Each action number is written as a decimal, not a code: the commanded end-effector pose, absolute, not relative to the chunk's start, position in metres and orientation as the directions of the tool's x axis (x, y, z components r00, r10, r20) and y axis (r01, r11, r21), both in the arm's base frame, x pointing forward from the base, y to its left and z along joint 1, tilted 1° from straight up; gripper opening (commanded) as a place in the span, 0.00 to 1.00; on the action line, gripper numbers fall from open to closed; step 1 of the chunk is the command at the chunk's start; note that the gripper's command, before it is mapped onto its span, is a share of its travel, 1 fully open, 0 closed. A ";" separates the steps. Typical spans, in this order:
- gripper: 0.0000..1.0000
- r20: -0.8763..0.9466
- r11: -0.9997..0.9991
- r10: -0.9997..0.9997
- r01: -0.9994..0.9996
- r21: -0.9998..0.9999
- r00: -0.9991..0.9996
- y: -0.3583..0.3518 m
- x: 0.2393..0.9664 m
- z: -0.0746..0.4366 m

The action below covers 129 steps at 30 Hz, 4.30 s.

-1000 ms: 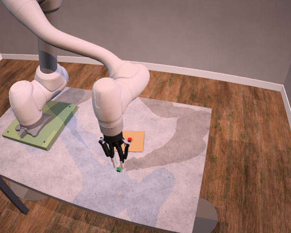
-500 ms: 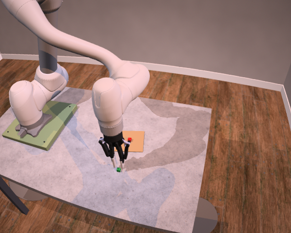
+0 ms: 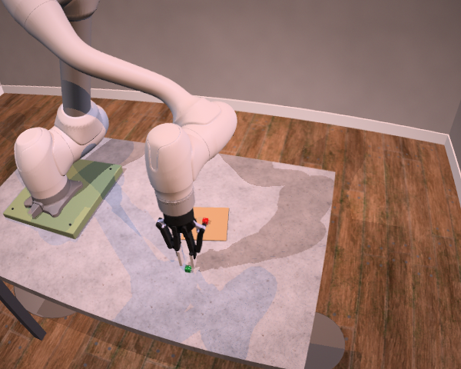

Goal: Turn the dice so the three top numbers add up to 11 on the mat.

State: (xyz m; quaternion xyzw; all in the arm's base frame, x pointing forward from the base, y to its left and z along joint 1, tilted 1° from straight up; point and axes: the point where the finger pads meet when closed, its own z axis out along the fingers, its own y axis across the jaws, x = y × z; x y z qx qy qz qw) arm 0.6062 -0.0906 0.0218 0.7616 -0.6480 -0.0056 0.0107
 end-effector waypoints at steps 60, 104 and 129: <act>0.19 0.007 -0.155 -0.988 -0.988 0.024 0.155 -0.095 0.604 0.006; 0.19 0.007 -0.155 -0.988 -0.988 0.024 0.155 -0.095 0.604 0.000; 0.07 0.007 -0.155 -0.988 -0.988 0.024 0.155 -0.095 0.604 0.000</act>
